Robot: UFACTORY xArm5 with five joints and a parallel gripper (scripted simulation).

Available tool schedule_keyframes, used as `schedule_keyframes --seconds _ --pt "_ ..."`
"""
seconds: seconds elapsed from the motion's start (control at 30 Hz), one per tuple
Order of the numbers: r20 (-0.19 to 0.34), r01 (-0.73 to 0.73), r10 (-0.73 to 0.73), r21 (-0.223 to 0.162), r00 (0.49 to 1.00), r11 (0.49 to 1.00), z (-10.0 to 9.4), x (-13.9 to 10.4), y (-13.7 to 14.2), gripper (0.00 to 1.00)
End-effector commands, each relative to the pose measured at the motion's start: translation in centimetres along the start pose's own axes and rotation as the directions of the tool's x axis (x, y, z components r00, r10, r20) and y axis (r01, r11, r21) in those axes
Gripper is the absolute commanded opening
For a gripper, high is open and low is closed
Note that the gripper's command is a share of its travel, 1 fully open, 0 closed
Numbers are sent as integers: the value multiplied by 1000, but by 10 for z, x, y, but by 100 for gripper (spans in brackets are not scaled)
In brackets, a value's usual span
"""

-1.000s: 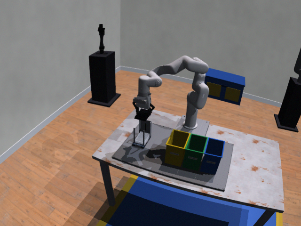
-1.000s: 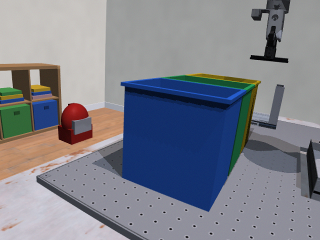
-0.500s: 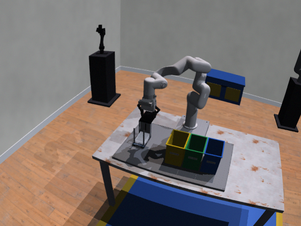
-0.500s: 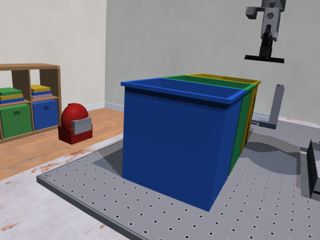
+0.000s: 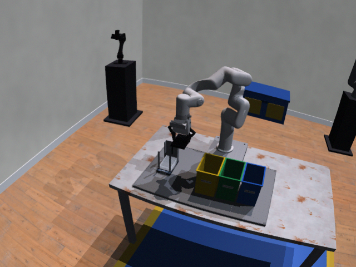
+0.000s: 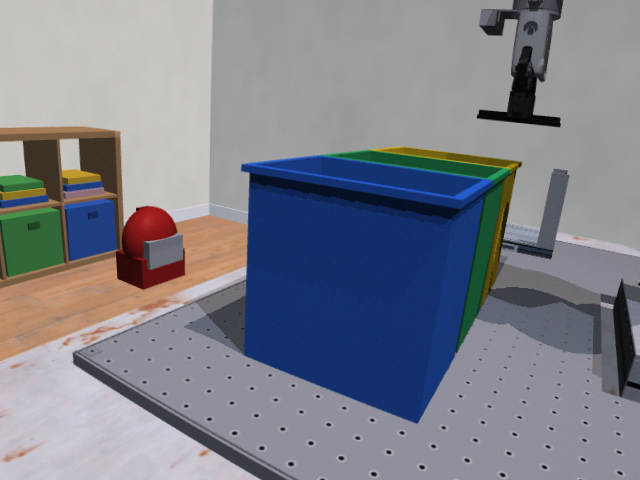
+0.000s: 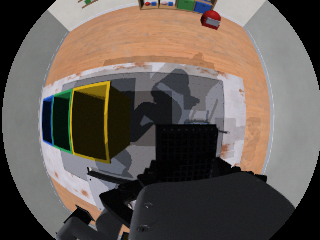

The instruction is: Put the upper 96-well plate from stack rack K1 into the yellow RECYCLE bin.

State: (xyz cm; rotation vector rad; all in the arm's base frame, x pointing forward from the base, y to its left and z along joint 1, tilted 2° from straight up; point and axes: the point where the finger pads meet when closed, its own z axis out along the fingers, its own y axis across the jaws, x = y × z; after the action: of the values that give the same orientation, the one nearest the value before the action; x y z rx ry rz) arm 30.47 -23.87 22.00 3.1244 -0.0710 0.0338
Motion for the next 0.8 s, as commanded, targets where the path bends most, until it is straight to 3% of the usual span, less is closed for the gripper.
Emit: schedule_keyframes --seconds 0.0,0.77 --pt "-4 0 0 -2 1000 1000 -1 5 -12 0" --pt "-8 0 0 2 1000 1000 2 22 -73 0"
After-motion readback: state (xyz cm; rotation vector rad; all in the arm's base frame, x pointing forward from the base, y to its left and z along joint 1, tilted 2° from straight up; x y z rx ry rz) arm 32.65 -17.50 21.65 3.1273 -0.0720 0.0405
